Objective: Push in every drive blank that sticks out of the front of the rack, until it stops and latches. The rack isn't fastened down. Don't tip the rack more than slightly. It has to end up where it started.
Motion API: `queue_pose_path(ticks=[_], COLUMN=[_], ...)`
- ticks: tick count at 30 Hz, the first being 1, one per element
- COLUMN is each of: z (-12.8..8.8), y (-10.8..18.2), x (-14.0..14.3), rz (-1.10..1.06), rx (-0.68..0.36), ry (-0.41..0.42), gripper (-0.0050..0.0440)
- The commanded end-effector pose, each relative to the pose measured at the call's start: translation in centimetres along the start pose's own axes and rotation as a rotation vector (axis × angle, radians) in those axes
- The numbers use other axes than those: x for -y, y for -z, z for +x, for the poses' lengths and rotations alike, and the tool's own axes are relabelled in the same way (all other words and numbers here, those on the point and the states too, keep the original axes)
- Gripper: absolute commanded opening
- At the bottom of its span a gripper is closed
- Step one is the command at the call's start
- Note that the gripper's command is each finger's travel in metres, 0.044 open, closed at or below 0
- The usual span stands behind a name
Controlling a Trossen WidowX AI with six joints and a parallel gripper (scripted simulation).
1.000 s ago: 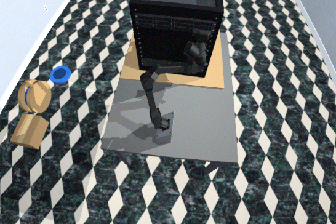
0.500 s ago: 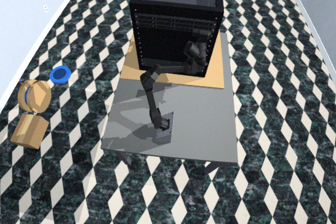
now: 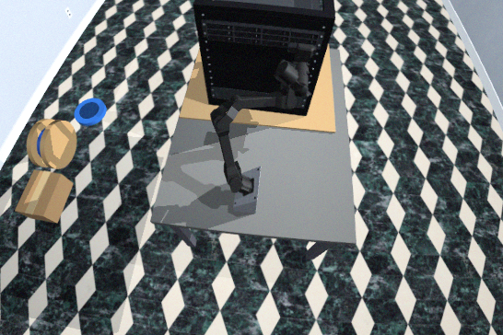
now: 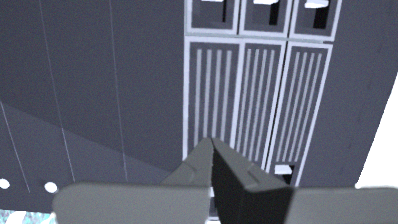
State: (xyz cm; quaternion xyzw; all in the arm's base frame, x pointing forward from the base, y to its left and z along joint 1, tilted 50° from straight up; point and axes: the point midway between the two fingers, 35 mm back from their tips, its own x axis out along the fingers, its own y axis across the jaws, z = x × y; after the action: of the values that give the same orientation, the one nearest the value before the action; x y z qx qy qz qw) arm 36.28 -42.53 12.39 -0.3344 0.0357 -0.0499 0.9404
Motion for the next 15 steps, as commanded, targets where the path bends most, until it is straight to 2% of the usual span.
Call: queue_pose_path(ticks=[1, 15], z=[0.17, 0.57], y=[-0.72, -0.73], x=[1.08, 1.09], rz=[-0.02, -0.02], rx=[0.01, 0.01], ry=[0.015, 0.015], gripper=[-0.005, -0.005])
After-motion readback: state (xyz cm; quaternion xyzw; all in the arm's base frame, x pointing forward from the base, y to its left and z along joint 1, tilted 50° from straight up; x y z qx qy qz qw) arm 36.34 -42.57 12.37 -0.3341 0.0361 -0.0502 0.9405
